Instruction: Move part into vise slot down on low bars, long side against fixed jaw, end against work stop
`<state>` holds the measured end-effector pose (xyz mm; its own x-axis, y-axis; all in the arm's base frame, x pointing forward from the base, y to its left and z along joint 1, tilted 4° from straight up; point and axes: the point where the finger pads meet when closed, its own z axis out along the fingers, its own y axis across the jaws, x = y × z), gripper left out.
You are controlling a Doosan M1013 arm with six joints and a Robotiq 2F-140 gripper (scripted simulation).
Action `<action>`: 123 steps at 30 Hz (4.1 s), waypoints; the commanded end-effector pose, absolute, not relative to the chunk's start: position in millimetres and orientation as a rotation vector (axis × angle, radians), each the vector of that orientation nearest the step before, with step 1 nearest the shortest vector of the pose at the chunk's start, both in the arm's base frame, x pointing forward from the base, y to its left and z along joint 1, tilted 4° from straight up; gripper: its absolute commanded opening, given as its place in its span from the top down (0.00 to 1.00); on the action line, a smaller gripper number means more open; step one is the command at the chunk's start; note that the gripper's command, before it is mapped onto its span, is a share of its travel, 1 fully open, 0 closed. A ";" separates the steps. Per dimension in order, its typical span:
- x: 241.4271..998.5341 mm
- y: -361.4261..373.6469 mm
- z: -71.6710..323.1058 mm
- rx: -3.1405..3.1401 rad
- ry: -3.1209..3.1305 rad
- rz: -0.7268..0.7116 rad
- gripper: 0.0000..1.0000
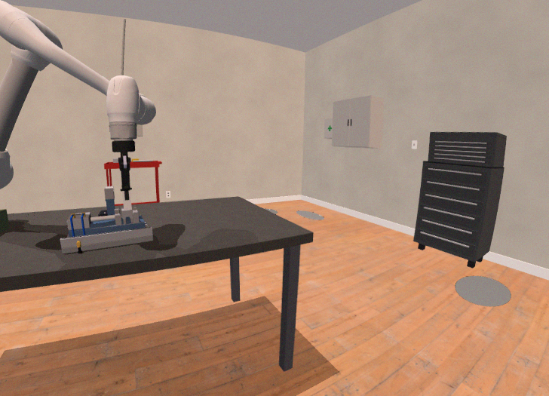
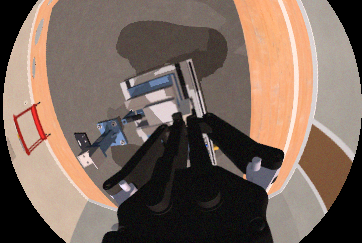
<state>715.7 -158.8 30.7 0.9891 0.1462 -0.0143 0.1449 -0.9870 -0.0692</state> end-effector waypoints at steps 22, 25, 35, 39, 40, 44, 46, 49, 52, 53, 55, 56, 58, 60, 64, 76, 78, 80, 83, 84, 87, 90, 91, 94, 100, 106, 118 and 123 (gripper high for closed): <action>709.8 -153.6 26.8 -3.062 -0.231 0.036 1.00; 709.8 -153.6 26.8 -3.062 -0.231 0.036 1.00; 709.8 -153.6 26.8 -3.062 -0.231 0.036 1.00; 709.8 -153.6 26.8 -3.062 -0.231 0.036 1.00; 709.8 -153.6 26.8 -3.062 -0.231 0.036 1.00; 709.8 -153.6 26.8 -3.062 -0.231 0.036 1.00; 709.8 -153.6 26.8 -3.062 -0.231 0.036 1.00; 709.8 -153.6 26.8 -3.062 -0.231 0.036 1.00; 709.8 -153.6 26.8 -3.062 -0.231 0.036 1.00; 709.8 -153.6 26.7 -3.062 -0.231 0.036 1.00; 709.8 -153.6 26.6 -3.062 -0.231 0.036 1.00; 709.7 -153.6 26.5 -3.062 -0.231 0.036 1.00; 709.7 -153.6 26.3 -3.062 -0.231 0.036 1.00; 709.7 -153.6 26.2 -3.062 -0.231 0.036 1.00; 709.7 -153.6 25.8 -3.062 -0.231 0.036 1.00; 709.6 -153.3 22.7 -3.062 -0.231 0.036 1.00; 709.6 -153.3 22.7 -3.062 -0.231 0.036 1.00; 709.6 -153.3 22.1 -3.062 -0.231 0.036 1.00; 709.6 -153.2 21.2 -3.062 -0.231 0.036 1.00; 709.6 -153.2 20.9 -3.062 -0.231 0.036 1.00; 709.5 -153.2 20.0 -3.062 -0.231 0.036 1.00; 709.5 -153.1 19.2 -3.062 -0.231 0.036 1.00; 709.5 -153.1 18.9 -3.062 -0.231 0.036 1.00; 709.5 -153.0 18.5 -3.062 -0.231 0.036 1.00; 709.5 -153.0 17.6 -3.062 -0.231 0.036 1.00; 709.5 -152.9 17.0 -3.062 -0.231 0.036 1.00; 709.5 -152.9 16.8 -3.062 -0.231 0.036 1.00; 709.5 -152.9 16.8 -3.062 -0.231 0.036 1.00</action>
<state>712.5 -156.0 21.0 0.9889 0.1479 -0.0145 0.1466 -0.9868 -0.0684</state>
